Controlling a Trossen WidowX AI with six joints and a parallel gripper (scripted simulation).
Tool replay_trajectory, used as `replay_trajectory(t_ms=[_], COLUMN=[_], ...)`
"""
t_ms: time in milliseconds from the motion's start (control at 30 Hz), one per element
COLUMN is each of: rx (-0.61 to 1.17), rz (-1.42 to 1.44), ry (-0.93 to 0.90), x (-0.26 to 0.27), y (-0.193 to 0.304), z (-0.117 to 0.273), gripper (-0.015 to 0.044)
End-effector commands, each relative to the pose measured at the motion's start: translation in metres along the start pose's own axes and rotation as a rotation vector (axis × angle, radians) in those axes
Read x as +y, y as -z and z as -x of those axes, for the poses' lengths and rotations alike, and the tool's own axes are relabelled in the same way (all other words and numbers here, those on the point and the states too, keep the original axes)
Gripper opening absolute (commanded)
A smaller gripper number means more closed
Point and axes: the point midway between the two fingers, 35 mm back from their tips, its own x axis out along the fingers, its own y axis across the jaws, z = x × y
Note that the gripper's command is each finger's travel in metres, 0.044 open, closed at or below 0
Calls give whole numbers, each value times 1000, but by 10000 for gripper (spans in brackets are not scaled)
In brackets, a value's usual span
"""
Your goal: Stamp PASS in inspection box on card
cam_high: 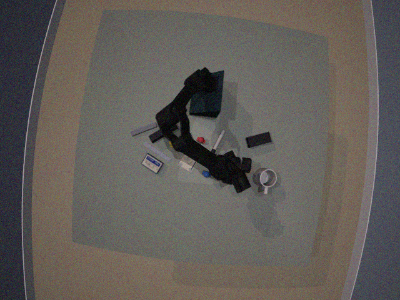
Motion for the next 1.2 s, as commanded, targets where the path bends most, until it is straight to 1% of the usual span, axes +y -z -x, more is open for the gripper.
replay_trajectory(t_ms=[0, 1000, 1167], rx=[6, 6, 6], rz=[-2, -2, -1], ry=[5, 4, 4], x=[-1, -1, 0], y=[0, 0, 0], z=[-5, 9, 16], gripper=[0, 0, 0])
